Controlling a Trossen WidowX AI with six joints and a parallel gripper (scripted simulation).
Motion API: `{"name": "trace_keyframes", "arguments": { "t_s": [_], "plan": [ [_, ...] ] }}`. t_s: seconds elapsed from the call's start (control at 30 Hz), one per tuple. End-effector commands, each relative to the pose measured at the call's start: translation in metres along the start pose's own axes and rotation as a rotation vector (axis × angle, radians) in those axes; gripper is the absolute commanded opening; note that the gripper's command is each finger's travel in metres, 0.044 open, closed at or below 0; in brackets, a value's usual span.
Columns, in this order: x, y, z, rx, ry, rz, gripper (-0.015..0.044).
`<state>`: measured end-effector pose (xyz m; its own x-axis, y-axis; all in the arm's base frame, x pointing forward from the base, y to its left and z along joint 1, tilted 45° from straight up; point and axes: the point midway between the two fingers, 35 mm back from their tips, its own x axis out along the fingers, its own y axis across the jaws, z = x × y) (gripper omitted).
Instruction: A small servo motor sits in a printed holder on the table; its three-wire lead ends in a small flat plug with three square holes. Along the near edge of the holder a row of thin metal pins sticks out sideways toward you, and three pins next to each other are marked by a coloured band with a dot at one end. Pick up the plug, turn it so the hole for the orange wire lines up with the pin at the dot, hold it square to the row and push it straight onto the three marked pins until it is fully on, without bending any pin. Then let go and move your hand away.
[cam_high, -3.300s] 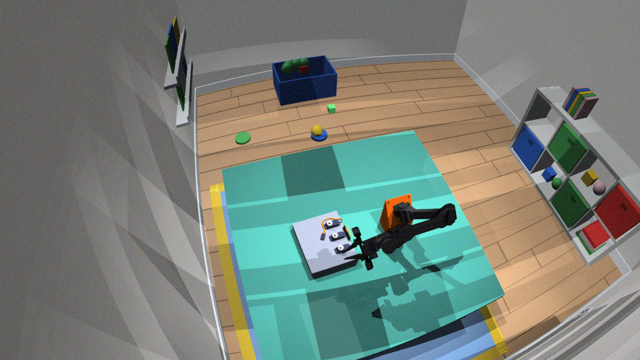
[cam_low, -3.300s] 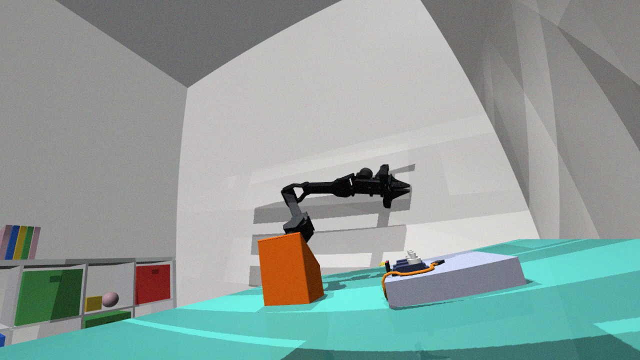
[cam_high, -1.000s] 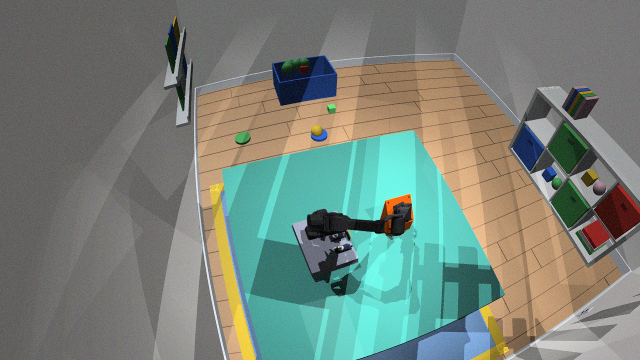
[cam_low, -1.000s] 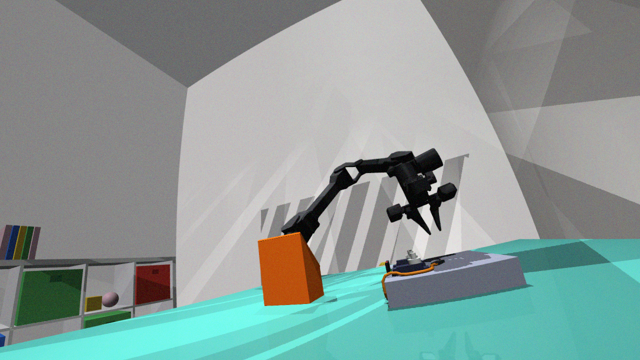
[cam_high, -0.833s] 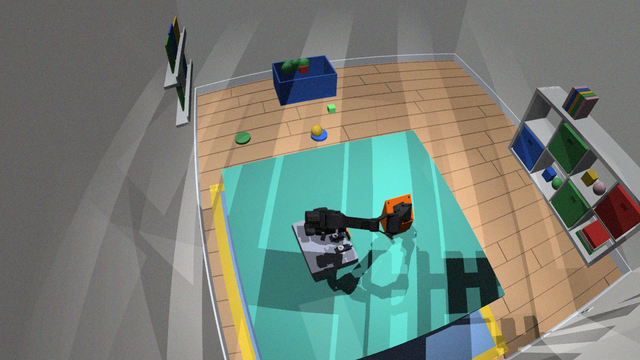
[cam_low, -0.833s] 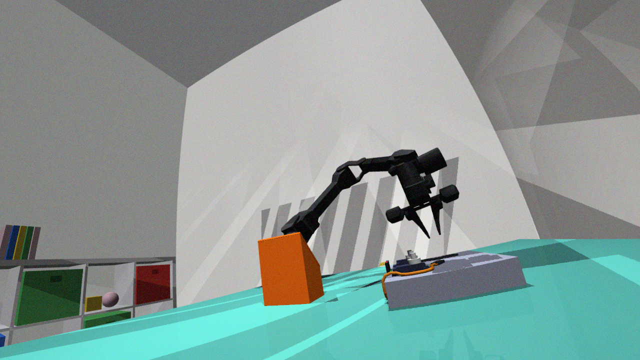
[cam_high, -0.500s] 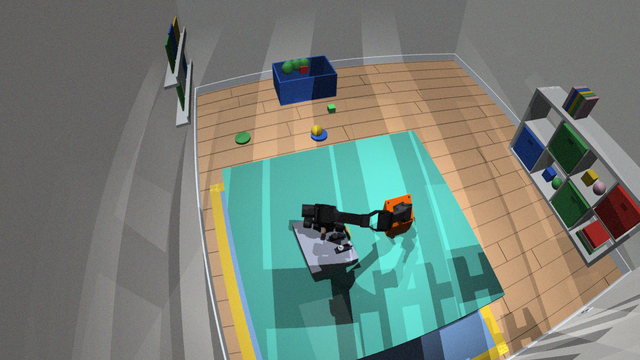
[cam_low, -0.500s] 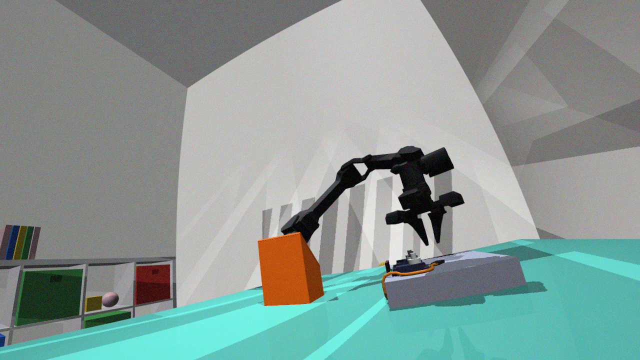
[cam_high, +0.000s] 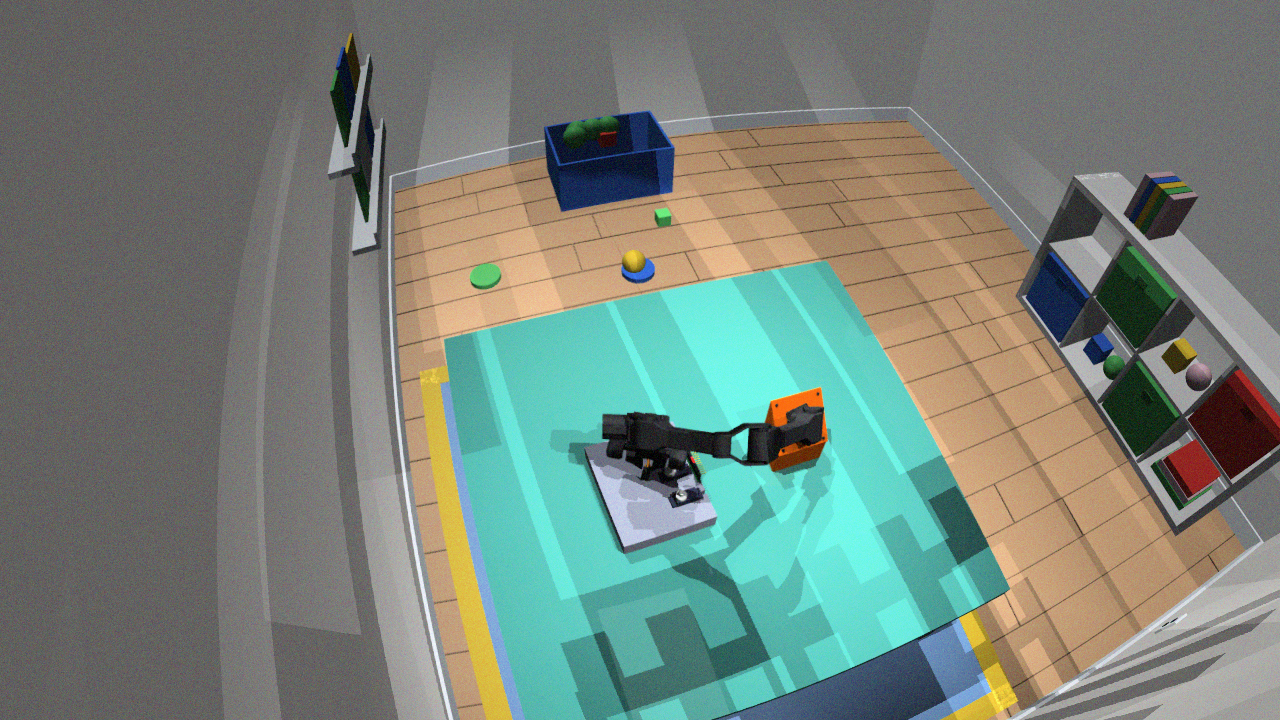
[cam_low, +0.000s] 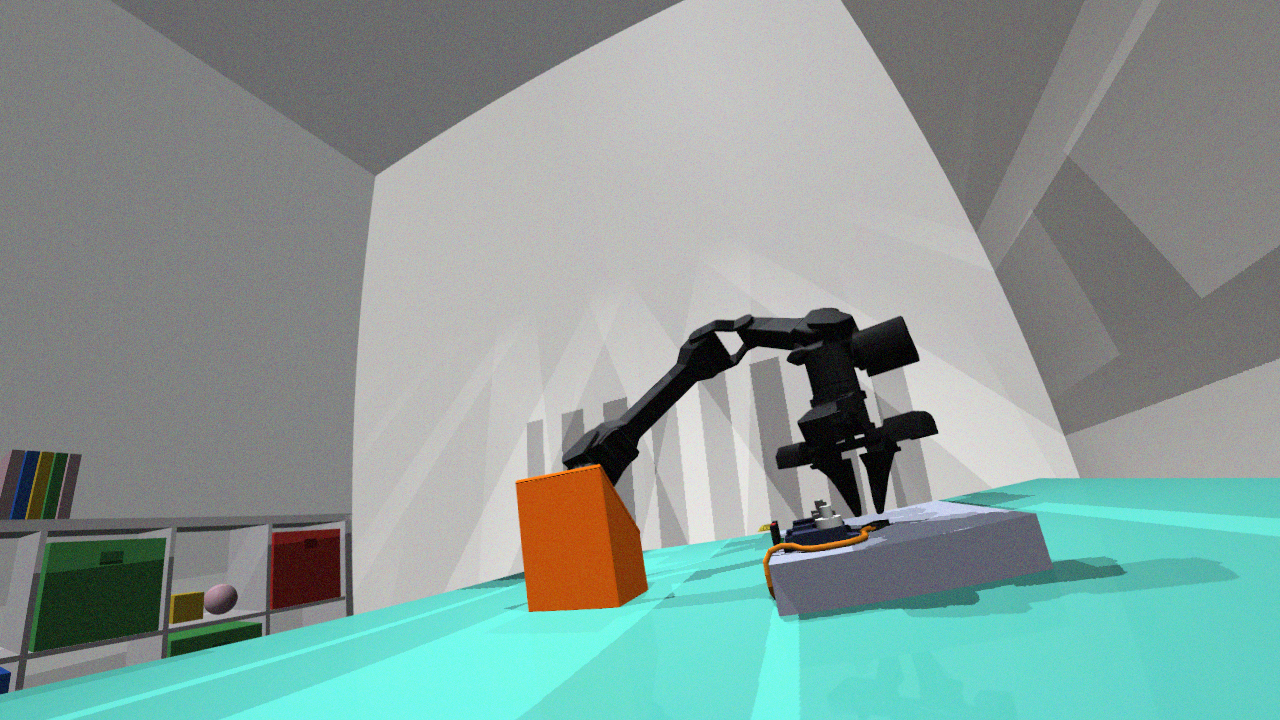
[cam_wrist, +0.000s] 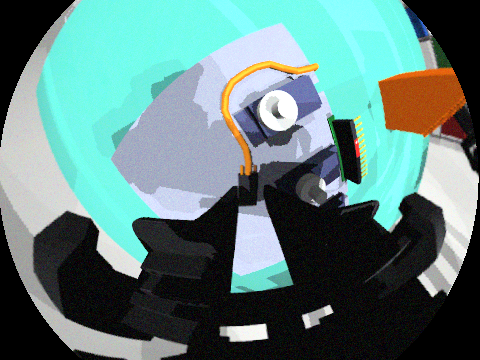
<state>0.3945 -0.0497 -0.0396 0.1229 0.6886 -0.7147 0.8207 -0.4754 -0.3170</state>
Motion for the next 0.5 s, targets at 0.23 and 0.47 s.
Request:
{"name": "trace_keyframes", "arguments": {
  "t_s": [0.23, 0.47],
  "plan": [
    [0.011, 0.001, 0.001, 0.008, 0.007, 0.003, 0.0115],
    [0.015, 0.001, 0.0, 0.008, 0.007, 0.003, 0.0036]
  ]
}}
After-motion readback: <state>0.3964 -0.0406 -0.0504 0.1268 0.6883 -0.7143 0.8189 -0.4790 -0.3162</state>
